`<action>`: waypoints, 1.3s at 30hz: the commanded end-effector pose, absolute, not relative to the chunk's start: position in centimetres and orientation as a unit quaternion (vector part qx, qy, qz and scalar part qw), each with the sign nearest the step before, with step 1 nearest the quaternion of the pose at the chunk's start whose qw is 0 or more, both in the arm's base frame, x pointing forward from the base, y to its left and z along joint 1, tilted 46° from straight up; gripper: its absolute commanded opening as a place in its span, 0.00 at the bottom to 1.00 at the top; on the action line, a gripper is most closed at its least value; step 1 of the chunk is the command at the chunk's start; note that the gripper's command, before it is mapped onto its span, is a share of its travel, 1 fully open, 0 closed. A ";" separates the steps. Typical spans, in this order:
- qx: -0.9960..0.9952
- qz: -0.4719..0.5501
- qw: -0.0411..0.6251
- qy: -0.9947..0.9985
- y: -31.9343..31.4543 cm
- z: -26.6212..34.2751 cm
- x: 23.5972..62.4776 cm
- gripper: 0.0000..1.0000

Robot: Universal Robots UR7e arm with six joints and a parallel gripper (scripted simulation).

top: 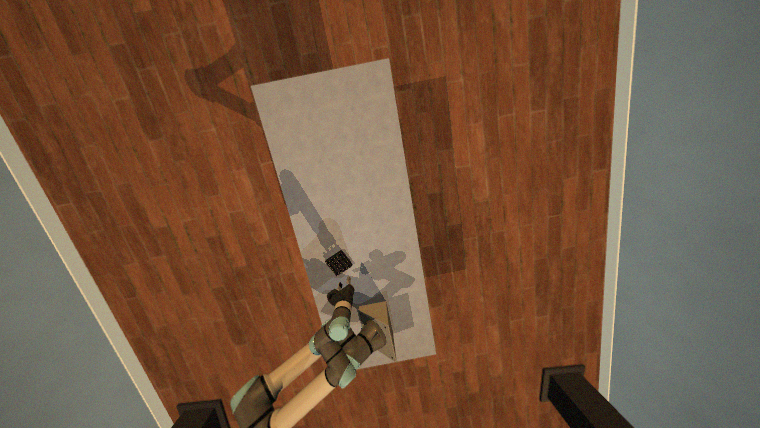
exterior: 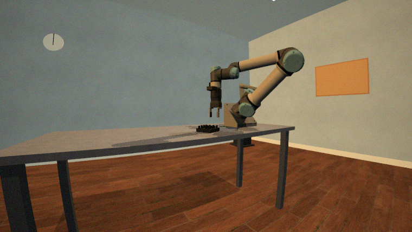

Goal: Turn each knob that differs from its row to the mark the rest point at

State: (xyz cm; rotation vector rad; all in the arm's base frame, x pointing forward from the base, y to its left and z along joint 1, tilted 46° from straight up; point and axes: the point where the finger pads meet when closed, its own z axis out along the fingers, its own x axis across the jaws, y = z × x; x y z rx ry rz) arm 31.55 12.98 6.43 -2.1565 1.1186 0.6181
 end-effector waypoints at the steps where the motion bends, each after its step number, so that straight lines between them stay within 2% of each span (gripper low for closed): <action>1: -0.817 0.234 0.312 0.424 13.0 6.4 31.6 1.00; 39: -0.802 0.244 0.304 0.452 12.9 6.4 31.9 1.00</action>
